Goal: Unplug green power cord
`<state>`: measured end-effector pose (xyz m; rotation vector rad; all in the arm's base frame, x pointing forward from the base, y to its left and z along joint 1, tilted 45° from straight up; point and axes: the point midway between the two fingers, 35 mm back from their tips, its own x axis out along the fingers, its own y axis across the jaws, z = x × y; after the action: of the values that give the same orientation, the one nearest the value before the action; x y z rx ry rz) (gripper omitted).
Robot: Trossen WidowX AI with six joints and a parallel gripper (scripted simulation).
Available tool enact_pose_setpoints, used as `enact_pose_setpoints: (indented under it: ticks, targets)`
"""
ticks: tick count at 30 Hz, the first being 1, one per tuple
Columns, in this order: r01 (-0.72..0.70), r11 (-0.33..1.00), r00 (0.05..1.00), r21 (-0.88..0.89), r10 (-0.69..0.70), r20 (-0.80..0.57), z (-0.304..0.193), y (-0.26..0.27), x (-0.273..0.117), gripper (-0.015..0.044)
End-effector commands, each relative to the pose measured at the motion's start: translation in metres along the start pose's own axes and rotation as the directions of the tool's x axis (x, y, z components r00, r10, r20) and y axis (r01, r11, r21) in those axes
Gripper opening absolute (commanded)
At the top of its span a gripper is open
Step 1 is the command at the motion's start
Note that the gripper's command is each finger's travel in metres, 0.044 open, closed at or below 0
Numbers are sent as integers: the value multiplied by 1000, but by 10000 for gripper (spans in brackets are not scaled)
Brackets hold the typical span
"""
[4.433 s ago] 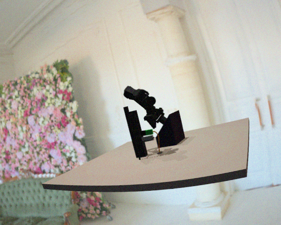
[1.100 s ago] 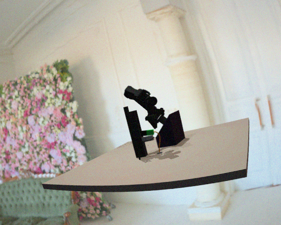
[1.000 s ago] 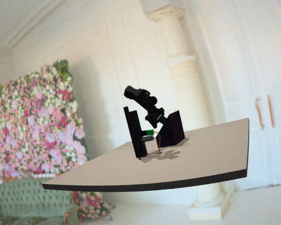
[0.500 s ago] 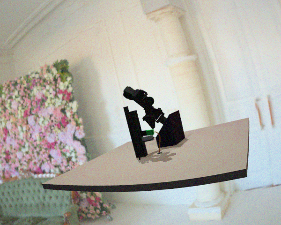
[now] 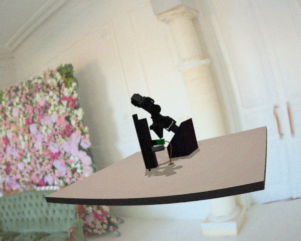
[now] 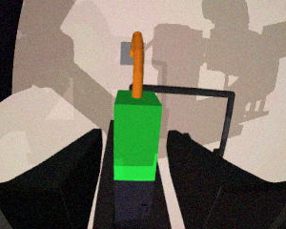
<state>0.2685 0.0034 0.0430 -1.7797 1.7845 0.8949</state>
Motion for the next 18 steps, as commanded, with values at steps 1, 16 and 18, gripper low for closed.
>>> enact_pose_setpoints:
  ticks: [1, 16, 18]
  targets:
    - [2, 1000, 1000, -6, -2, -6, -2, 0, 2, 160]
    - [0, 1000, 1000, 2, 0, 0, -2, 0, 9, 48]
    - [0, 1000, 1000, 2, 0, 0, -2, 0, 9, 35]
